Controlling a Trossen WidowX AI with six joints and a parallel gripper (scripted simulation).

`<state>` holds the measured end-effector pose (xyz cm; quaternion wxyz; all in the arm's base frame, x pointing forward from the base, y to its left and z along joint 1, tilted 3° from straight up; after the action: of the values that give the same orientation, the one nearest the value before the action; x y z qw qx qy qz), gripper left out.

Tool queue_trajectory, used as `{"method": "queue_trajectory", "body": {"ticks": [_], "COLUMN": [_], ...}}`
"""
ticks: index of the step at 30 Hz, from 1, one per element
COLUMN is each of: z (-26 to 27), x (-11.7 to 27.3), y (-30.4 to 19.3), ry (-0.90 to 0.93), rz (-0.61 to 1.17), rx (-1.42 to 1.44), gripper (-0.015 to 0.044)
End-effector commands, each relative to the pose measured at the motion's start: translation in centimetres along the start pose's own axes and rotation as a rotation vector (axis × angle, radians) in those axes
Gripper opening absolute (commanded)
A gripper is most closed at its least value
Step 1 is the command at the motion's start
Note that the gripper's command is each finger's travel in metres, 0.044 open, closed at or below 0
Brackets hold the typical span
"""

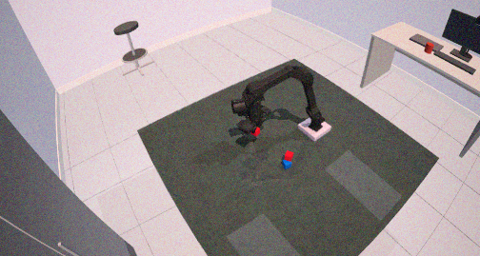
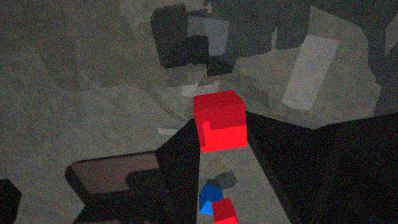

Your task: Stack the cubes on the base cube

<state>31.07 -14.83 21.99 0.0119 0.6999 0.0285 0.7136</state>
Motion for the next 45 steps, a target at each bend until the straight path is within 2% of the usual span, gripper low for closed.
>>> {"method": "queue_trajectory", "body": {"ticks": [1,10,45], "z": [-0.1,-0.2,2.1], "x": [1.3,2.7,2.1], "y": [-0.1,-0.6,-11.7], "ry": [0.003,0.003,0.008], "rz": [-0.004,-0.003,0.005], "rx": [-0.003,0.034,0.914], "gripper": [0.0105,0.0105,0.0105]}}
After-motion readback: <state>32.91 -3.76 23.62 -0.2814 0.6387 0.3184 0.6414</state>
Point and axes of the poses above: the point midway between the two fingers, 35 mm back from their tips, its own x axis back along the fingers, its own z axis across the jaws, y = z × x, the point moved 10 cm from there along x, back along the fingers, and after that the axes turned 9 degrees about -x, right-handed, at the moved point
